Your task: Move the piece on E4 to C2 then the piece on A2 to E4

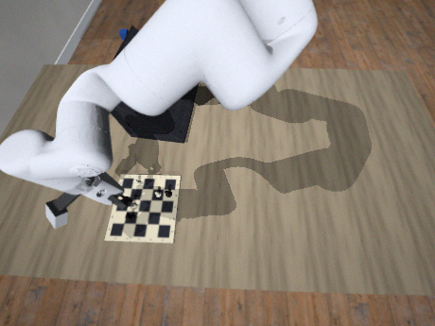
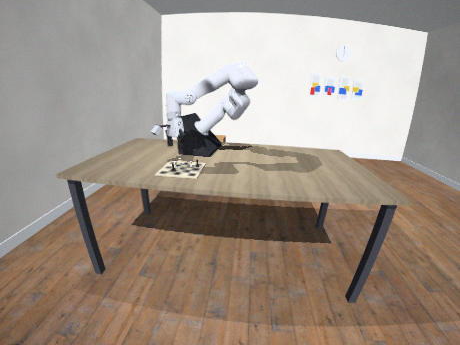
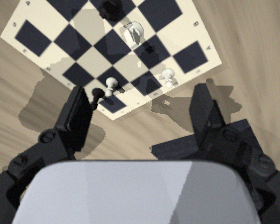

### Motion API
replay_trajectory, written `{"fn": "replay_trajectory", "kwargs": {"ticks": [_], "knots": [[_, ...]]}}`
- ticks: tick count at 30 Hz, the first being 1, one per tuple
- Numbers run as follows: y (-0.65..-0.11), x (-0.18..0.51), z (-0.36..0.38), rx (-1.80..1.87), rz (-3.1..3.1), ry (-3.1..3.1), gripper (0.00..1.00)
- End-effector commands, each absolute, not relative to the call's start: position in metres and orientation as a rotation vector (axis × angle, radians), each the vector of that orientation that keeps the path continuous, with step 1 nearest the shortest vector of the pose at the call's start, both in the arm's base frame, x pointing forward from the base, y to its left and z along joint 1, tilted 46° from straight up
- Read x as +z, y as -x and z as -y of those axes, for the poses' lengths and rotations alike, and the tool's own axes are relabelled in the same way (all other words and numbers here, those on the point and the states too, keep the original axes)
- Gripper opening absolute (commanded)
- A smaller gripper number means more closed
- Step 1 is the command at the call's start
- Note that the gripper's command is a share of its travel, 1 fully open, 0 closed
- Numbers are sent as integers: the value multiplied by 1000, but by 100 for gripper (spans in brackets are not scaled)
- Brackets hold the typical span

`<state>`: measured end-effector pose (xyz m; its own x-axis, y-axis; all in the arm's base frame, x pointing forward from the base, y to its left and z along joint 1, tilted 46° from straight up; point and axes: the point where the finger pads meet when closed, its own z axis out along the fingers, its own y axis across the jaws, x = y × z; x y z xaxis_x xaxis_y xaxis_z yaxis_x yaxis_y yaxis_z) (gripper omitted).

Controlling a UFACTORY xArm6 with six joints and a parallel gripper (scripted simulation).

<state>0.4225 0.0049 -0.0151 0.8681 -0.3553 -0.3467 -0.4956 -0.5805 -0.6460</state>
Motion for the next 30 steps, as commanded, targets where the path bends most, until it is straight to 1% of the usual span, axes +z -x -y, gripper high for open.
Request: {"fn": "replay_trajectory", "kwargs": {"ticks": [1, 4, 5, 19, 21, 22, 30], "knots": [[-415, -16, -4, 372, -924, 2170, 100], [-413, -16, -4, 399, -989, 2146, 100], [-411, -17, -4, 482, -1175, 2072, 100], [-380, -23, -7, 801, -1930, 1551, 100], [-380, -23, -7, 801, -1930, 1551, 100], [-378, -23, -7, 869, -2082, 1401, 100], [-366, -25, -8, 1011, -2400, 994, 100]]}}
